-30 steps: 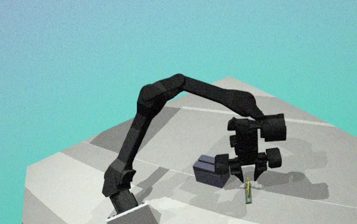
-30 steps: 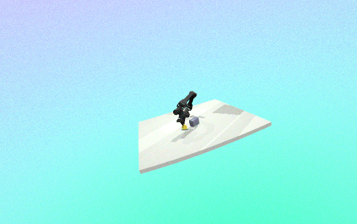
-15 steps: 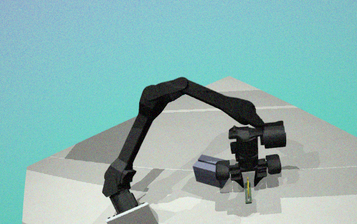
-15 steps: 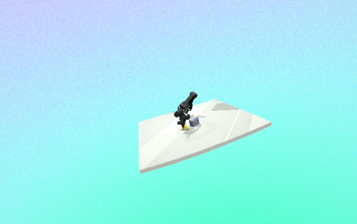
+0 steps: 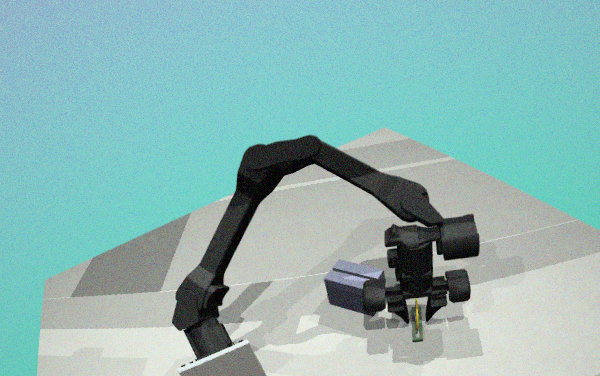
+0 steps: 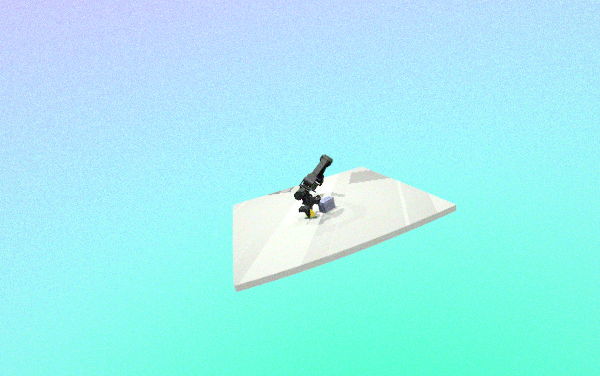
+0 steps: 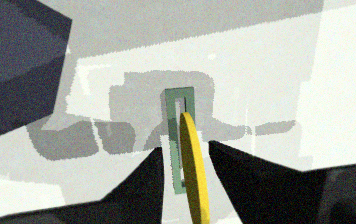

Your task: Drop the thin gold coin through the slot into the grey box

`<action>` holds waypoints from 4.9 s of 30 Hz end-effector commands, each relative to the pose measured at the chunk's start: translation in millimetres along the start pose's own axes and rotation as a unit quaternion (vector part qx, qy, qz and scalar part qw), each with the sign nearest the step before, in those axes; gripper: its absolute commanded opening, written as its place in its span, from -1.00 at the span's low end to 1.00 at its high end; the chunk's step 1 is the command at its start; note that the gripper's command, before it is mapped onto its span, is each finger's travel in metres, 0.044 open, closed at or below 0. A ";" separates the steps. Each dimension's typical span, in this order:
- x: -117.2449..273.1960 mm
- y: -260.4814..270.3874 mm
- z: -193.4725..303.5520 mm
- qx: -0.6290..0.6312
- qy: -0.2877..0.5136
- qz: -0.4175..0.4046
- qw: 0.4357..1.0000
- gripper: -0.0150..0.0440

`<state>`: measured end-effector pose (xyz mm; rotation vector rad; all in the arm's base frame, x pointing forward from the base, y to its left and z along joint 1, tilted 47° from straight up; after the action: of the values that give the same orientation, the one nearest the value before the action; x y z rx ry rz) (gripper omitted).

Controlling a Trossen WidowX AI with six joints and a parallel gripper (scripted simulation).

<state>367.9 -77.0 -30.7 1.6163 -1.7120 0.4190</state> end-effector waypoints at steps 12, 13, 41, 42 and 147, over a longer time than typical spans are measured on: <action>-2.4 0.7 0.4 -0.002 -0.002 0.001 1.000 -0.49; -2.4 0.7 0.4 -0.002 -0.002 0.001 1.000 -0.49; 62.9 -2.4 1.3 -0.003 0.000 0.001 1.000 -0.49; 65.5 -2.2 1.3 -0.003 0.000 0.001 1.000 -0.49; 93.4 91.4 -98.3 0.530 -0.003 0.000 0.848 -0.49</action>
<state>318.4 -66.8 120.0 2.3272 -1.5227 1.5649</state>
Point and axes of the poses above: the point midway between the two fingers, 35 mm back from their tips, its own x axis back along the fingers, its own y axis across the jaws, z = x × y, the point moved 8 cm from there along x, back along the fingers, and after that the axes turned 12 degrees about x, right-handed, at the moved point
